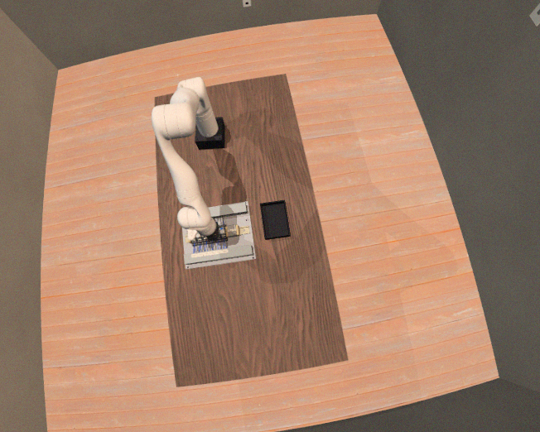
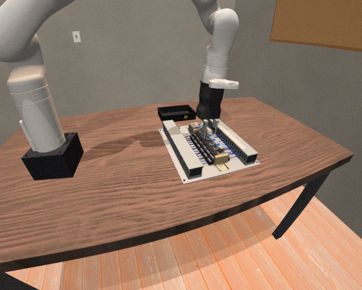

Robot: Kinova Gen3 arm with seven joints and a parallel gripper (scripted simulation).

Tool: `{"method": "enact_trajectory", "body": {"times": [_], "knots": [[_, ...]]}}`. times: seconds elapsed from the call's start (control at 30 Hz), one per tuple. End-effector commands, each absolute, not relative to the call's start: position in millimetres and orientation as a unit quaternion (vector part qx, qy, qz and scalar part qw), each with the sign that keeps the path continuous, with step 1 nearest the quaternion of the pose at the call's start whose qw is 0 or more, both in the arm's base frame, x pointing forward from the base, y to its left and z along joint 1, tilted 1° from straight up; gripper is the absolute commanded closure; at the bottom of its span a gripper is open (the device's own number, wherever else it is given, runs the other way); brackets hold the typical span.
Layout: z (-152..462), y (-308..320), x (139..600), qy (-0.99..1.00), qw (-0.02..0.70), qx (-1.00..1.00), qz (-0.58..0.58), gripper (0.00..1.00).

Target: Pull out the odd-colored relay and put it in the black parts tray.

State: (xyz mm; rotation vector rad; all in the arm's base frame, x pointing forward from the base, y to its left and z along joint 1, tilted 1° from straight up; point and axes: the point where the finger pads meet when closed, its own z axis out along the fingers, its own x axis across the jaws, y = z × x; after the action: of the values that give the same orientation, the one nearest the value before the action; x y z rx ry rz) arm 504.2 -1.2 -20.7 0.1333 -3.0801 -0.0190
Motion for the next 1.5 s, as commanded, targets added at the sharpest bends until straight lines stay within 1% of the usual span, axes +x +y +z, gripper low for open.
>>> {"method": "enact_trajectory", "body": {"times": [0.0, 0.8, 1.47], "knots": [[-19.8, -1.2, 505.1, -0.999, 0.032, 0.043, -0.006, 1.0], [-19.7, -1.1, 506.2, -0.998, 0.052, 0.043, -0.005, 1.0], [-19.5, -1.2, 505.5, -0.998, 0.038, 0.043, -0.006, 1.0]]}}
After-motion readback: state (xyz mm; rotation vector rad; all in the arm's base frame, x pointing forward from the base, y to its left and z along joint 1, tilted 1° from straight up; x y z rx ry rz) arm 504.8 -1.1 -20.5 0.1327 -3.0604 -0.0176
